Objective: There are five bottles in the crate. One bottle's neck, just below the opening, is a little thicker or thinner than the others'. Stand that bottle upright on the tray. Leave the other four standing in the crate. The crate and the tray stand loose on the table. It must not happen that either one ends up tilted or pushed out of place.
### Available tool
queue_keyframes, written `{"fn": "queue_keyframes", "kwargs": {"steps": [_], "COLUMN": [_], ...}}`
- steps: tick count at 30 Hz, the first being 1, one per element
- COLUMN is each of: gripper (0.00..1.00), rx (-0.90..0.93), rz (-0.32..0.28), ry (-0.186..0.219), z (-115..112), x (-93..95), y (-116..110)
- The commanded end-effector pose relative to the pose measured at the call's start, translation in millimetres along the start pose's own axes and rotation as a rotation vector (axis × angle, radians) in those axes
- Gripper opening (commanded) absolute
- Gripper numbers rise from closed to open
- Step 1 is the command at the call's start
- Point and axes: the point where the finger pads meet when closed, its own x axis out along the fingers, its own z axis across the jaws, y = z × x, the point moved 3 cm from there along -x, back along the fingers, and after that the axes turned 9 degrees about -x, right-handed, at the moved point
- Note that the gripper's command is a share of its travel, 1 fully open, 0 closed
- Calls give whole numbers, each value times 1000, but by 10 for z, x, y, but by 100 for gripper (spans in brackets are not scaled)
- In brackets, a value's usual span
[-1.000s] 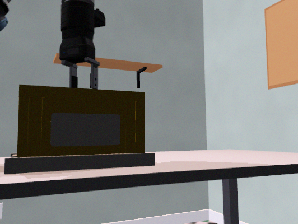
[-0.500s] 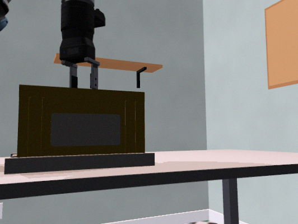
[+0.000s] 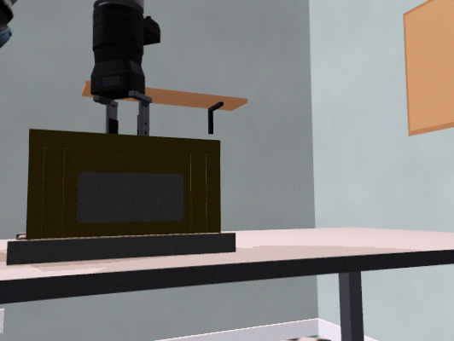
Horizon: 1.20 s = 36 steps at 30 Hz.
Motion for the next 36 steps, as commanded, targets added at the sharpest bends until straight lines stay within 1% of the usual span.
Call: {"fn": "queue_keyframes", "kwargs": {"steps": [1,16,29,36], "gripper": [100,100,100,100], "rx": [0,0,0,0], "rz": [0,0,0,0], "ry": [-1,-1,-1,-1], "z": [4,5,5,5], "x": [25,197,297,320], "y": [-1,-1,-1,-1]}}
